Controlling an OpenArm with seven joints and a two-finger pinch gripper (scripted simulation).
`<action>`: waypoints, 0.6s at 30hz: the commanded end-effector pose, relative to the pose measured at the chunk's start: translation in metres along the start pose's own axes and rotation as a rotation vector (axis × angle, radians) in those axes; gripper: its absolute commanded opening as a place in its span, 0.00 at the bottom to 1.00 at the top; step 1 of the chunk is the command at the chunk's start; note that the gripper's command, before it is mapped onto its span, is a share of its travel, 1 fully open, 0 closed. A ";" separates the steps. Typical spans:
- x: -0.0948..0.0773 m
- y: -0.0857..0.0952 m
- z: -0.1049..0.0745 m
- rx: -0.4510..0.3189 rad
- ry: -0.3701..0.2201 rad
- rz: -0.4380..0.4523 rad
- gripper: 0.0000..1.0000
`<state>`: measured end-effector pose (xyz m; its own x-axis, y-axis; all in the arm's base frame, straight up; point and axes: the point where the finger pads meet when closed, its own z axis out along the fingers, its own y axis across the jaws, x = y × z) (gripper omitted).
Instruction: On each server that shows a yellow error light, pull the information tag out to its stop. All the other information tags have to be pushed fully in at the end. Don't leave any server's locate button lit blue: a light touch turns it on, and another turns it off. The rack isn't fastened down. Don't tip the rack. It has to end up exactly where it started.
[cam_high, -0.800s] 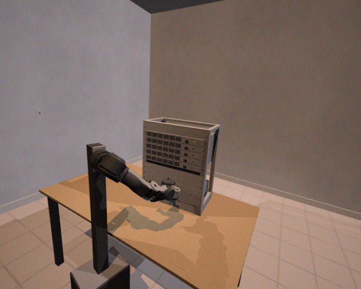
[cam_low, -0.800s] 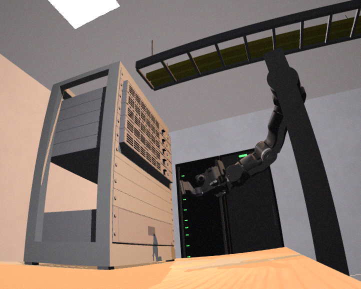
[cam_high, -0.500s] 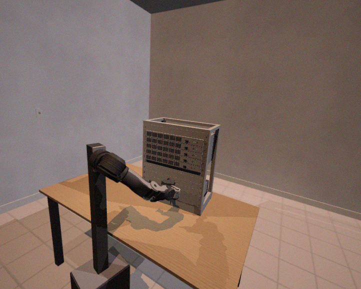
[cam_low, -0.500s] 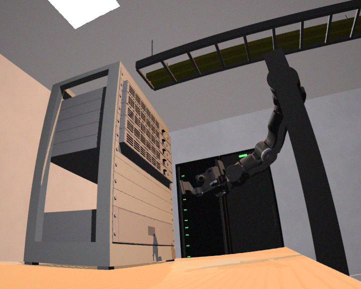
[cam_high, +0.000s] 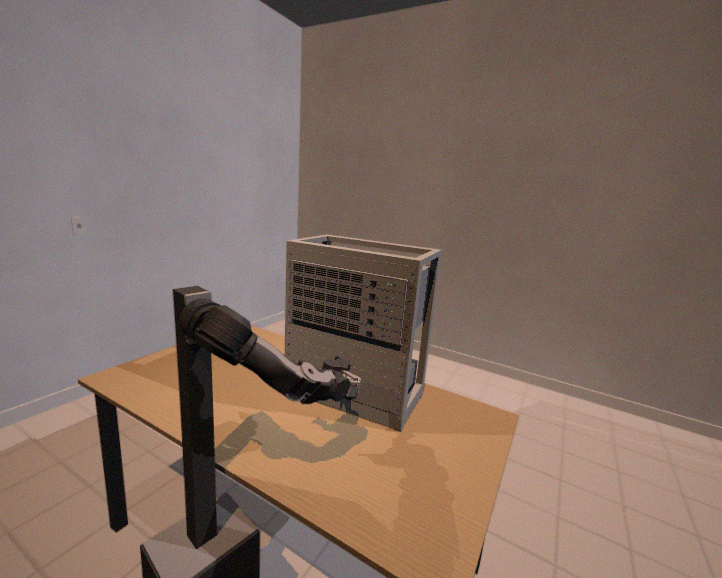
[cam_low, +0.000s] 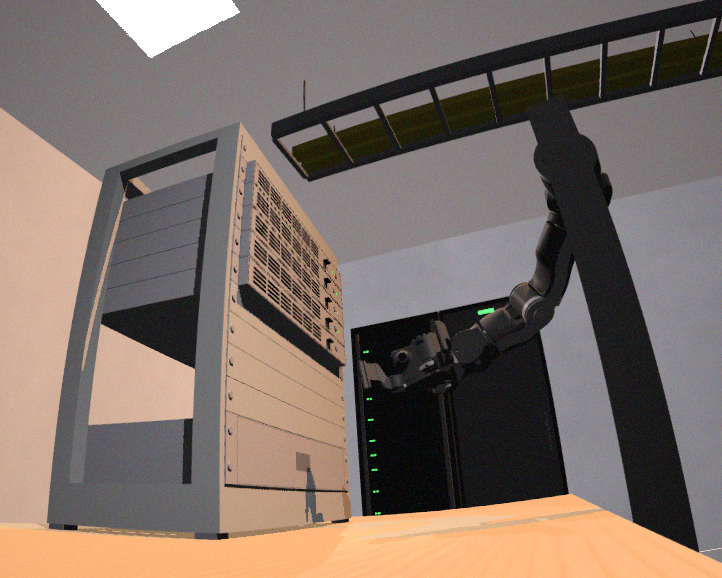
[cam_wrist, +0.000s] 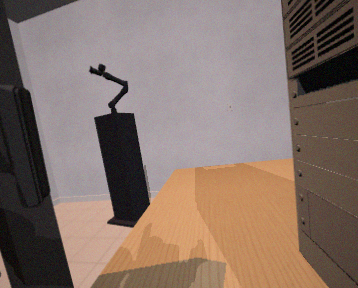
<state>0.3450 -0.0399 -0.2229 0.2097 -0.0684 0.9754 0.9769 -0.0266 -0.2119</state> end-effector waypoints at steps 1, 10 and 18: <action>0.001 0.000 0.000 0.000 0.002 -0.003 1.00; 0.001 0.000 0.000 0.000 0.002 -0.003 1.00; 0.001 0.001 0.000 -0.006 -0.002 -0.007 1.00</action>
<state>0.3451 -0.0400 -0.2222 0.2073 -0.0681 0.9759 0.9774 -0.0272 -0.2095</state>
